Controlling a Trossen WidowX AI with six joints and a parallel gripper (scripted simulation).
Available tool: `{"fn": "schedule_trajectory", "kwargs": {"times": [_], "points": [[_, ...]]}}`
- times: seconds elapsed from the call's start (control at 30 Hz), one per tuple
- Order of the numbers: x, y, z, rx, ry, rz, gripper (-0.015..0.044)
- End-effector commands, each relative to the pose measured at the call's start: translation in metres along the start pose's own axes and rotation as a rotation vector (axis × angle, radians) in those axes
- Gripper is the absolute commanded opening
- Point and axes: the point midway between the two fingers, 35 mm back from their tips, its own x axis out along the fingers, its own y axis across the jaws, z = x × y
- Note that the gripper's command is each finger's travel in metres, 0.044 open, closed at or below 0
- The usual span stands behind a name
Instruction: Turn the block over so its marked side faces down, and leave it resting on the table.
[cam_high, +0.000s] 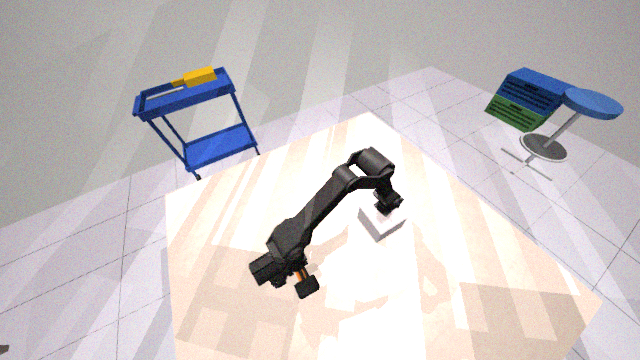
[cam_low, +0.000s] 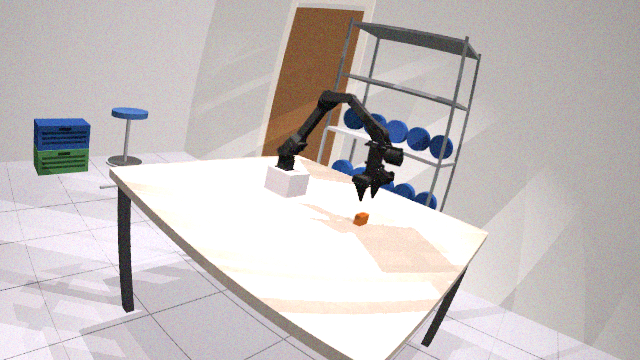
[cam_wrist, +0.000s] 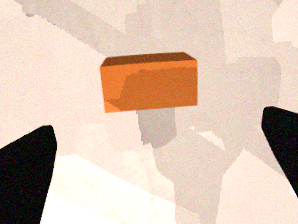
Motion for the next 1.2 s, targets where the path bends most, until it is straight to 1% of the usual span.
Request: {"fn": "schedule_trajectory", "kwargs": {"times": [0.0,0.1,0.2,0.23,0.33,0.47,0.63,1.17], "points": [[-0.007,-0.001,0.002,-0.003,0.061,0.006,0.0440],[-0.004,0.000,0.002,-0.003,0.061,0.006,0.0440],[0.025,0.000,0.000,-0.003,0.061,0.006,0.0440],[0.028,0.000,-0.001,-0.003,0.061,0.006,0.0440],[0.028,0.000,-0.001,-0.003,0.061,0.006,0.0440],[0.043,0.000,-0.001,-0.003,0.061,0.006,0.0440],[0.045,0.000,-0.001,-0.003,0.062,0.006,0.0440],[0.072,0.000,-0.003,-0.003,0.062,0.006,0.0440]]}}
